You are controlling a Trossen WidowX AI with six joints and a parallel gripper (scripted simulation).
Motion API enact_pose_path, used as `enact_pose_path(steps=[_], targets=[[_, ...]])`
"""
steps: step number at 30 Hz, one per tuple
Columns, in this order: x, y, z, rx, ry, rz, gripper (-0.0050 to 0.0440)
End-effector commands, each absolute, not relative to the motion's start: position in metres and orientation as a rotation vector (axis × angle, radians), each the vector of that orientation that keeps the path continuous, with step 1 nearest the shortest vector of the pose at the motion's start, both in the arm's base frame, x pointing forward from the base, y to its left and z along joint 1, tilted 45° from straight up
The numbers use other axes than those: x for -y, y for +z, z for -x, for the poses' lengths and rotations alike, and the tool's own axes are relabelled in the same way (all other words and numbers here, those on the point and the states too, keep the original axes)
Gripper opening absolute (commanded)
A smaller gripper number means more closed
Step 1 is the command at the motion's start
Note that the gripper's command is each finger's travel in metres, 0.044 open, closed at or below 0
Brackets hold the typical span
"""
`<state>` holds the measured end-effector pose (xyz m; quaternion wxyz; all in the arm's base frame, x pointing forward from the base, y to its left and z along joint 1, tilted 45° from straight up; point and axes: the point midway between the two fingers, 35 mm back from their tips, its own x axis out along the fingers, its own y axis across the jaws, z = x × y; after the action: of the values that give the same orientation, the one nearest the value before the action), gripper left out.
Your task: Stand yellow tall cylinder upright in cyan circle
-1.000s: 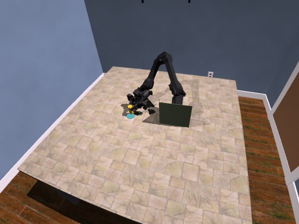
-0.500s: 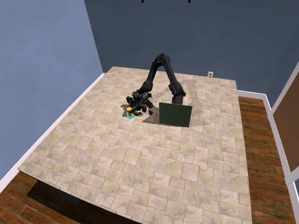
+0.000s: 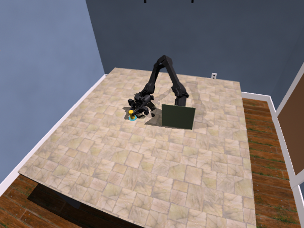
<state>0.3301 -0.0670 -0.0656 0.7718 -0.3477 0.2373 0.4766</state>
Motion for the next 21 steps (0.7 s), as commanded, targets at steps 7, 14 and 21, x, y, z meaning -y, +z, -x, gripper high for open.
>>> enact_pose_path(steps=[7,14,21], targets=[[0.0670,-0.0668,-0.3302,-0.517,1.033,0.751,0.0297],[0.0670,-0.0668,-0.3302,-0.517,1.033,0.751,0.0400],[0.0670,-0.0668,-0.3302,-0.517,1.033,0.751,0.0400]])
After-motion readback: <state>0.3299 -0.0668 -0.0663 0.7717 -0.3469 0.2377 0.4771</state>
